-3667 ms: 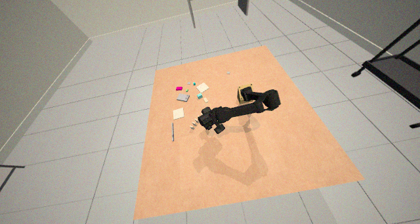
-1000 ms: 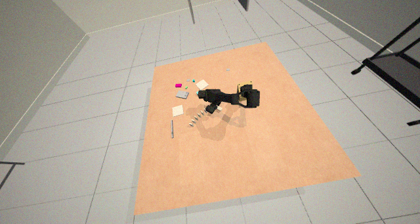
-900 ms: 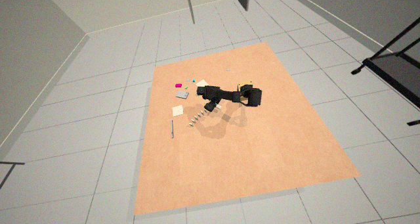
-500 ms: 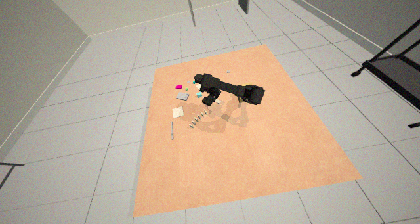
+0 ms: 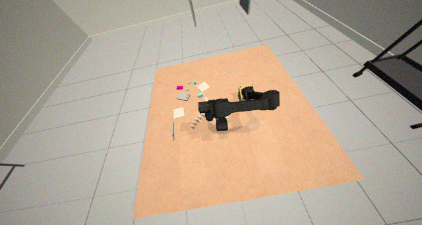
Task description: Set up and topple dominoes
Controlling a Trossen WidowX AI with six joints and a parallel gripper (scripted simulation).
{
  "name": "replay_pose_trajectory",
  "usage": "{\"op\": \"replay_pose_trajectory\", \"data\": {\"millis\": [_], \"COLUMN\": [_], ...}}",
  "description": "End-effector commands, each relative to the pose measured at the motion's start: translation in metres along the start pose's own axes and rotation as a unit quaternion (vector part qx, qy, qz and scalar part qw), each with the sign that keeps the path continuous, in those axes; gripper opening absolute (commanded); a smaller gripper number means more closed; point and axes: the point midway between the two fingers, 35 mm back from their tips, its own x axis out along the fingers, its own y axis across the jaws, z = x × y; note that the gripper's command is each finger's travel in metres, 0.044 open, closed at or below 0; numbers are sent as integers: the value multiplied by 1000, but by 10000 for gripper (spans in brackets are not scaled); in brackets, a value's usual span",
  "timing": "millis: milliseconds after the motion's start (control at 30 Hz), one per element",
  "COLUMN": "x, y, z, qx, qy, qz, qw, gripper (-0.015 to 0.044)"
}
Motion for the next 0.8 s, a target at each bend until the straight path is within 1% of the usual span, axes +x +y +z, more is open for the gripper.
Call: {"op": "replay_pose_trajectory", "data": {"millis": [0,200,467,767], "x": [-3,0,23,43], "y": [17,16,0,-11], "z": [-10,-10,-8,0], "qx": [-41,-45,-95,-146], "qy": [-1,-2,-28,-83], "qz": [5,-3,-91,-172], "qw": [999,999,991,971], "gripper": [107,107,107,107]}}
